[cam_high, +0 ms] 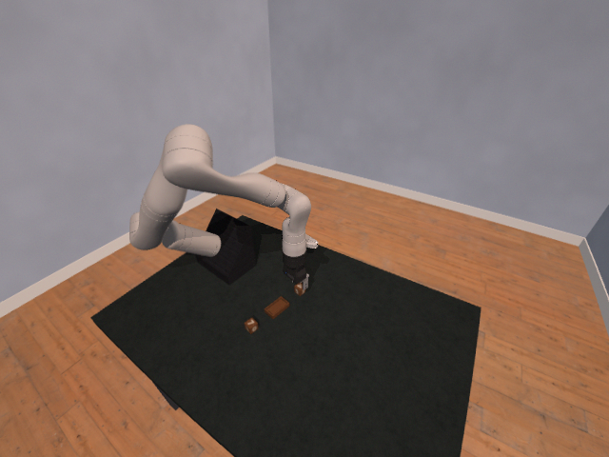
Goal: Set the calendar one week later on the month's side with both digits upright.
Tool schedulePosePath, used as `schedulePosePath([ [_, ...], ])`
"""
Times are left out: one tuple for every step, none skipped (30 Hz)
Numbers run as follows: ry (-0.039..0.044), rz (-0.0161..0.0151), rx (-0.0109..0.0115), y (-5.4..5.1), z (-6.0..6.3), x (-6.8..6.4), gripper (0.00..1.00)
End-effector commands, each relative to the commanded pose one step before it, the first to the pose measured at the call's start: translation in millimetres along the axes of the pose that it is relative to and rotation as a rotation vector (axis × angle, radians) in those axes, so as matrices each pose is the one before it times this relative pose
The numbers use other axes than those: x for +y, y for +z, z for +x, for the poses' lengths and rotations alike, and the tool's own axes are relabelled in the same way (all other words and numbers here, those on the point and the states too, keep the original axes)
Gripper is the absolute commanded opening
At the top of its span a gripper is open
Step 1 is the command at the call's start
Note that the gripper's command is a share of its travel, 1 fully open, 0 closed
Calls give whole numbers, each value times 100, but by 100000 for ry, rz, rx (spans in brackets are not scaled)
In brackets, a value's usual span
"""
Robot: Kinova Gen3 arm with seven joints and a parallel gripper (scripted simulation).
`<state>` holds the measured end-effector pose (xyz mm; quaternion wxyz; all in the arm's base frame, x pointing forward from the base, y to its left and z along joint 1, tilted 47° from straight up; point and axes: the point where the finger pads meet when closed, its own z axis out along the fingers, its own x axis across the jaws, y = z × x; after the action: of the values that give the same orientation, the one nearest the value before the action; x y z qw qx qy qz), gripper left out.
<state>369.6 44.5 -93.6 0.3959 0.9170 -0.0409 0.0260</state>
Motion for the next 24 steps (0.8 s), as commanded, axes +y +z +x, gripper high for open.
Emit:
schedulePosePath([
  [-4, 148, 144, -88, 36, -52, 90],
  [0, 0, 0, 7, 0, 0, 90],
  [0, 0, 0, 17, 0, 0, 90],
  [0, 0, 0, 32, 0, 0, 90],
  [0, 0, 0, 48, 0, 0, 90],
  [0, 0, 0, 66, 0, 0, 90],
  [0, 0, 0, 85, 0, 0, 90],
  [0, 0, 0, 104, 0, 0, 90],
  [-1, 0, -1, 122, -1, 0, 90],
  [1, 0, 1, 139, 1, 0, 90],
  [0, 0, 0, 153, 0, 0, 90],
  [-1, 0, -1, 165, -1, 0, 90],
  [0, 0, 0, 0, 0, 0, 90],
  [0, 0, 0, 0, 0, 0, 90],
  [0, 0, 0, 175, 0, 0, 90],
  [0, 0, 0, 182, 0, 0, 90],
  [-1, 1, -1, 185, -1, 0, 90],
  [1, -1, 1, 186, 1, 0, 90],
  [0, 0, 0, 183, 0, 0, 90],
  [0, 0, -1, 176, 0, 0, 90],
  [1, 0, 1, 167, 1, 0, 90],
  [0, 0, 0, 155, 0, 0, 90],
  [-1, 0, -1, 140, -1, 0, 90],
  [1, 0, 1, 124, 1, 0, 90],
])
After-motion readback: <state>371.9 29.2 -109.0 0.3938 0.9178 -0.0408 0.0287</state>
